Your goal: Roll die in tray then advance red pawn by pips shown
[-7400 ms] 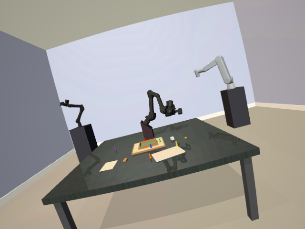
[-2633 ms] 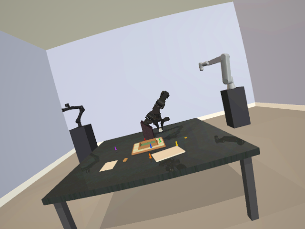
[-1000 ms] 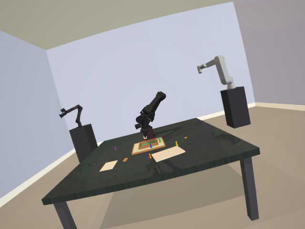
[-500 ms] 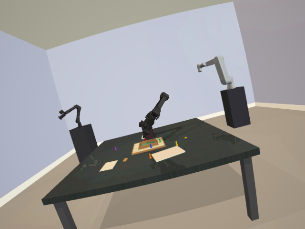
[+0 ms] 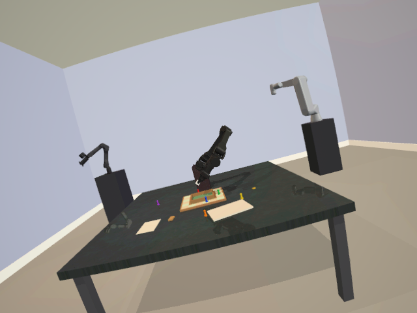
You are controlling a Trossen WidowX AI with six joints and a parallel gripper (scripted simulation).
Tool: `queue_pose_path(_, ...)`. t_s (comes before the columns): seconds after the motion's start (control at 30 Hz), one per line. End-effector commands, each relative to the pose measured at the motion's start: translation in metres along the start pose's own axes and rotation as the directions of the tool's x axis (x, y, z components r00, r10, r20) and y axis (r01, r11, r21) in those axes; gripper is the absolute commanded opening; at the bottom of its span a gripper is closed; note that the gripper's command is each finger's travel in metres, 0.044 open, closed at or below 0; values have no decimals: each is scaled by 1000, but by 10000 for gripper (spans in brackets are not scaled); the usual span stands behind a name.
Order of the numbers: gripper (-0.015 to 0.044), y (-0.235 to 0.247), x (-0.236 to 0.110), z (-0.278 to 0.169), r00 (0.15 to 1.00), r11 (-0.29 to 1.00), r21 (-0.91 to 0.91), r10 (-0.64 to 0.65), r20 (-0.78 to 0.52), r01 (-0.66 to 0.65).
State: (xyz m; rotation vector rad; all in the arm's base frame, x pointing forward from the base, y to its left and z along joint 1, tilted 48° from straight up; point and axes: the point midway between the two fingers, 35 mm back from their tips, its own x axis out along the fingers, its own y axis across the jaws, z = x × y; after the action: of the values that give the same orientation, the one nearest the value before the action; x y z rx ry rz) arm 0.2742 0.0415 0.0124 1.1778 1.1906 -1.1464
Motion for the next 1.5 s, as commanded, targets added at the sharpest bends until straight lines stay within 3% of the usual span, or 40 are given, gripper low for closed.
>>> queue_pose_path(0.0, 0, -3, -6, 2, 1000, 1000, -1, -7, 6, 7)
queue_pose_path(0.6, 0, -3, -5, 1, 1000, 1000, 0, -8, 3, 8)
queue_pose_path(0.9, 236, -3, -6, 2, 1000, 1000, 0, -8, 3, 8)
queue_pose_path(1.03, 341, -3, -30, 29, 1000, 1000, -1, -7, 8, 7)
queue_pose_path(1.17, 440, -3, -32, 31, 1000, 1000, -1, -7, 8, 7)
queue_pose_path(1.23, 440, -4, -24, 29, 998, 999, -14, -36, -57, 35)
queue_pose_path(1.3, 440, -8, -8, 23, 965, 995, -46, -93, -244, 84)
queue_pose_path(1.47, 440, -5, 14, 15, 716, 999, -24, -38, -697, 29)
